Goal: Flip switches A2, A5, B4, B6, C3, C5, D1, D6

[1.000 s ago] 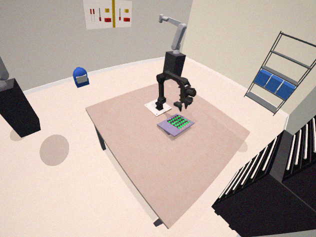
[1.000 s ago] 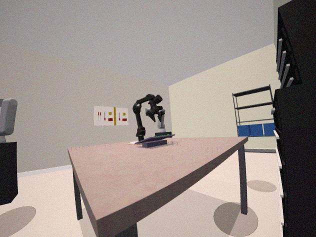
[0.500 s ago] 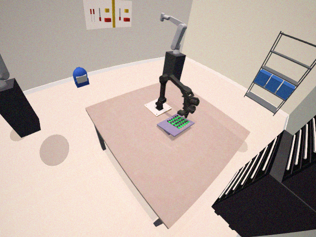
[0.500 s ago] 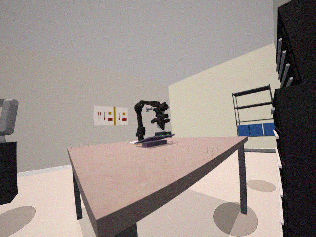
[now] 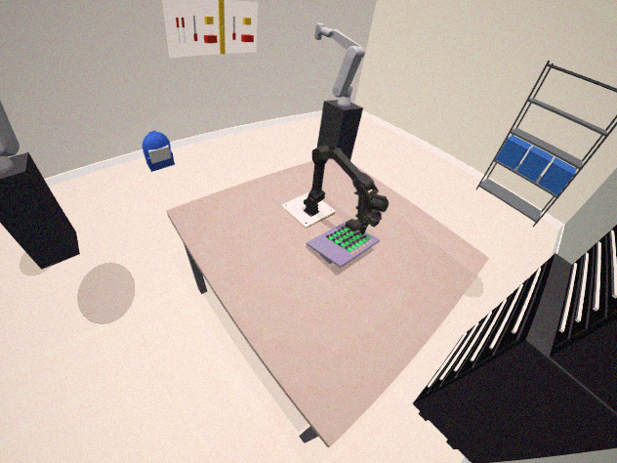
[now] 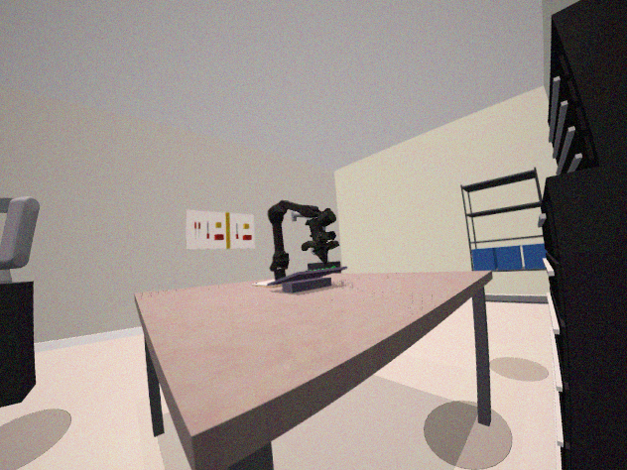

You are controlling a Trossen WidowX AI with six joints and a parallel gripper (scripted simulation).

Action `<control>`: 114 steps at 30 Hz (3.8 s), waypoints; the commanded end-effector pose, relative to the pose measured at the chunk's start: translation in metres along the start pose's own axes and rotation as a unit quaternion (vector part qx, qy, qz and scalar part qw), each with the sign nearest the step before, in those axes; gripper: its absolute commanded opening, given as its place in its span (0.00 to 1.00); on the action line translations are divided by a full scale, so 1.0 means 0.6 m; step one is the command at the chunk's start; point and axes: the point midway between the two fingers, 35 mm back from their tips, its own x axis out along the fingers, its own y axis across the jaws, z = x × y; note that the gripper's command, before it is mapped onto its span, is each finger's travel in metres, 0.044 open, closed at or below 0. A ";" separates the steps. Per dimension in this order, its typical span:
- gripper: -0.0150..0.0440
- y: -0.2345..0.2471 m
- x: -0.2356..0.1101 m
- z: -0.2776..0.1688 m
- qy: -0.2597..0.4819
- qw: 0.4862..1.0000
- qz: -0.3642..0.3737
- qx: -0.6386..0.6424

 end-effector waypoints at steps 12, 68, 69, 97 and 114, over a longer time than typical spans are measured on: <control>0.25 -0.002 0.028 -0.004 0.004 1.000 -0.004 -0.002; 0.25 -0.002 0.035 -0.004 0.004 1.000 -0.004 -0.002; 0.25 -0.002 0.035 -0.004 0.004 1.000 -0.004 -0.002; 0.25 -0.001 -0.070 0.001 0.017 1.000 -0.004 -0.002; 0.25 -0.133 -0.058 0.001 0.014 1.000 -0.007 -0.003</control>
